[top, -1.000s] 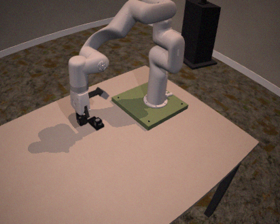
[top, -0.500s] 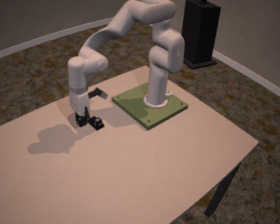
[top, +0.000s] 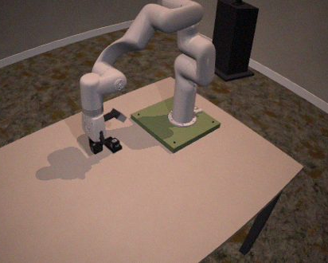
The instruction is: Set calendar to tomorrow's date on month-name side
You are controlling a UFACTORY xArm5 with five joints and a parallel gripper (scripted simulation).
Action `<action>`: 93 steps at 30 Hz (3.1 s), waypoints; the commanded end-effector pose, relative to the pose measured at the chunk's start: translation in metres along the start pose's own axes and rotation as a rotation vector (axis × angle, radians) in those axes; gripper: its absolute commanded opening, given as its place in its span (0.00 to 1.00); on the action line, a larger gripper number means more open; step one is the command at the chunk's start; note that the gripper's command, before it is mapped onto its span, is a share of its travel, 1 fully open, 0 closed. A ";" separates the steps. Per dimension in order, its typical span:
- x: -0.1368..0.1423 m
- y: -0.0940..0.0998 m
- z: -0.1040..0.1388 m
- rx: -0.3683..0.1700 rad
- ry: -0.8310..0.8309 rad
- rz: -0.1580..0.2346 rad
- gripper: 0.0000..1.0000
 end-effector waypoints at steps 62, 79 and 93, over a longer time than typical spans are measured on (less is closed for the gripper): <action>-0.001 -0.069 0.002 -0.004 0.000 0.000 0.29; -0.001 -0.069 0.002 -0.004 0.000 0.000 0.29; -0.001 -0.069 0.002 -0.004 0.000 0.000 0.29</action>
Point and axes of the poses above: the point where the finger pads meet when closed, its own y axis back along the fingers, its own x axis across the jaws, z = x × y, the point moved 7 cm from there along y, back along the fingers, and after that the axes turned 6 degrees about y, right-handed, at the moved point
